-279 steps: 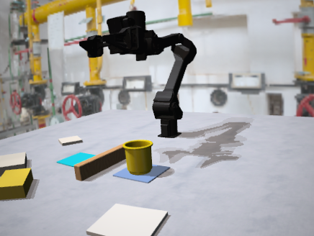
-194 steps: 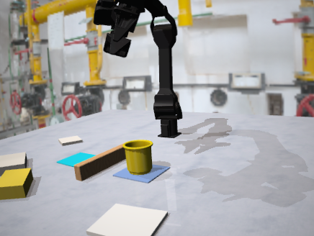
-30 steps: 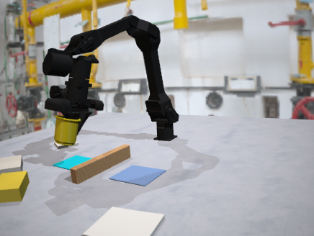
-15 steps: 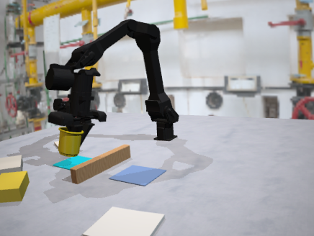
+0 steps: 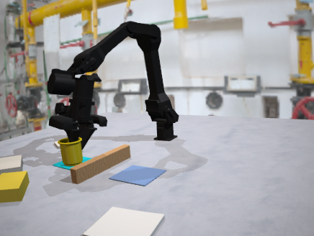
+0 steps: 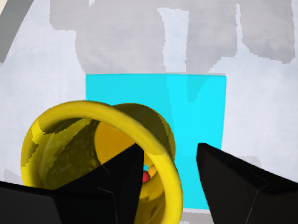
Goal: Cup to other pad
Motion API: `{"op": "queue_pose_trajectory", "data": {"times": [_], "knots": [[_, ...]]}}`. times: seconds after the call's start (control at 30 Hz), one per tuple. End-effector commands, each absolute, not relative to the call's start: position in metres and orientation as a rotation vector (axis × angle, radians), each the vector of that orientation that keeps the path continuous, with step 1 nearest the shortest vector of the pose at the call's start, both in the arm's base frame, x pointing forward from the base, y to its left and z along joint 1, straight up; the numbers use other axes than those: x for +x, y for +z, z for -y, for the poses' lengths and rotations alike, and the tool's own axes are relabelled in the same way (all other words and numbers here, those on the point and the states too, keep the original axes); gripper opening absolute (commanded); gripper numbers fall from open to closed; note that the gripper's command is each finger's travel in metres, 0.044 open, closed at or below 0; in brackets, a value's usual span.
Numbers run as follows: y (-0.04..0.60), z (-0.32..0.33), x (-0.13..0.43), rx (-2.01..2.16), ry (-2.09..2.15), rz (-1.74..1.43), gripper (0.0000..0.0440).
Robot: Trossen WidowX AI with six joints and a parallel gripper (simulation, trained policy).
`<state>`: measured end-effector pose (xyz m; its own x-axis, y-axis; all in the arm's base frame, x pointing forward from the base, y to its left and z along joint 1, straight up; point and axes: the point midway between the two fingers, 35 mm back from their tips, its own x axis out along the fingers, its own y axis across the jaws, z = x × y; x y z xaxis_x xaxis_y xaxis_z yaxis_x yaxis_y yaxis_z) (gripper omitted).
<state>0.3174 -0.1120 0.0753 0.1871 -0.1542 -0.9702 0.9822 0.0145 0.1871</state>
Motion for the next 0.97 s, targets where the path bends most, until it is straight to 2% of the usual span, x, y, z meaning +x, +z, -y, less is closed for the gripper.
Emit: {"op": "queue_pose_trajectory", "data": {"times": [0.0, 0.63, 0.77, 0.93], "knots": [[0.083, 0.113, 0.319, 1.198, -1.113, -0.93, 0.0152], [0.128, 0.116, 0.301, 1.284, -1.052, -0.845, 0.023], [0.143, 0.12, 0.299, 1.296, -1.037, -0.808, 0.0276], [0.158, 0.126, 0.297, 1.314, -1.035, -0.774, 0.038]]}}
